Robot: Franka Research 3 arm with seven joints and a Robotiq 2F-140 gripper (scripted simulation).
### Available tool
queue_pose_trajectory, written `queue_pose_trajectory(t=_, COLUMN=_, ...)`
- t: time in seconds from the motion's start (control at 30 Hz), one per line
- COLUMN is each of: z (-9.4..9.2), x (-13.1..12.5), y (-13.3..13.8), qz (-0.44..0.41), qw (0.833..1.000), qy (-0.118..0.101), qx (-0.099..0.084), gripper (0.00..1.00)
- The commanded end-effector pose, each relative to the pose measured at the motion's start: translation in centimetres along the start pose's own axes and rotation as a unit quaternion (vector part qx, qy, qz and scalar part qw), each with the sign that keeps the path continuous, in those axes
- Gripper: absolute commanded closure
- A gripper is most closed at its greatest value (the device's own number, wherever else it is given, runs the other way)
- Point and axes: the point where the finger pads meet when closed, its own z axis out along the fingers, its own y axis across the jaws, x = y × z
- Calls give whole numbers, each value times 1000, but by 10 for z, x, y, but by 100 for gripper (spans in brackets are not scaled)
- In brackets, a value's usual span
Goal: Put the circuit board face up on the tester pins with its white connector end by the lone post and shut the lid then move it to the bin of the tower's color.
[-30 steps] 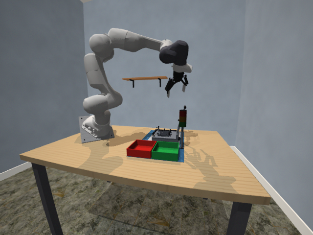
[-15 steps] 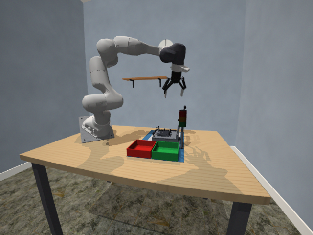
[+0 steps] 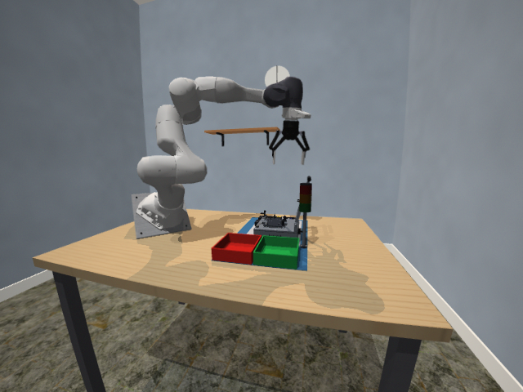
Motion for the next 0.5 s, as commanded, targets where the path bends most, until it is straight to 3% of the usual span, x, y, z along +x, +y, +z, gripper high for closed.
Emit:
queue_pose_trajectory(t=0.0, z=3, x=-4, y=5, qz=80, qw=996, qy=25, qx=-7, gripper=0)
queue_pose_trajectory(t=0.1, z=3, x=-5, y=4, qz=103, qw=993, qy=49, qx=1, gripper=0)
queue_pose_trajectory(t=0.17, z=3, x=-5, y=4, qz=103, qw=993, qy=49, qx=1, gripper=0)
queue_pose_trajectory(t=0.3, z=1, x=-7, y=2, qz=145, qw=985, qy=87, qx=20, gripper=0)
queue_pose_trajectory(t=0.47, z=1, x=-8, y=2, qz=152, qw=984, qy=93, qx=24, gripper=0)
